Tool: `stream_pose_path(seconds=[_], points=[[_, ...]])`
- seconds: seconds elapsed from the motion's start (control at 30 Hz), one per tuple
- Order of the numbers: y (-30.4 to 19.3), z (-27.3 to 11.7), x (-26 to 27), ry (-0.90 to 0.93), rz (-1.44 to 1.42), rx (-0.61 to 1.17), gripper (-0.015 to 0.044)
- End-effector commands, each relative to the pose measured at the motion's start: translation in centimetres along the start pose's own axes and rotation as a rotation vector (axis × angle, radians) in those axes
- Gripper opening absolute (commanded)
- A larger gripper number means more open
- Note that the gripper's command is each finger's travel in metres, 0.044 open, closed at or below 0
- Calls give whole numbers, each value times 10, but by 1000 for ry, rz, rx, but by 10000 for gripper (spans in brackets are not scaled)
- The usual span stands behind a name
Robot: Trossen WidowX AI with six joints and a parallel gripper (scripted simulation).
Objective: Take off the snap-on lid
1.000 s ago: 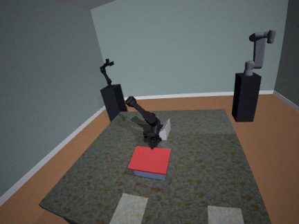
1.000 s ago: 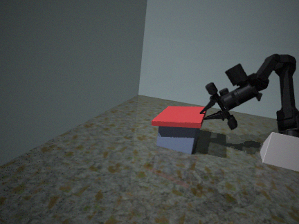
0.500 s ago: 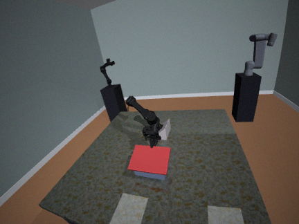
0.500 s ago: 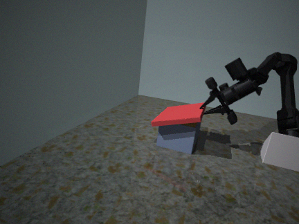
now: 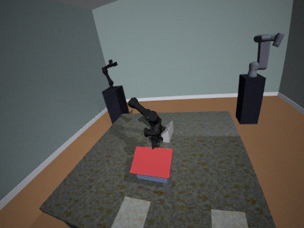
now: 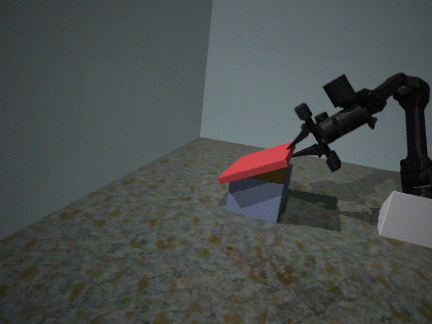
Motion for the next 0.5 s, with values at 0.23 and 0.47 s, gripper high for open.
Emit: stream_pose_path(seconds=[0.23, 0.47], points=[[-1, -4, 22, 12, 8, 0, 0], [-2, -5, 33, 12, 8, 0, 0]])
Point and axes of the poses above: the point midway between the two fingers, 35 mm back from their tips, its own z axis out along the fingers, its own x axis across the jaws, y = z × x, the point moved 6 cm from there along -z, back along the fingers, and after that the axes turned 2 degrees about z, right-handed, at the moved point
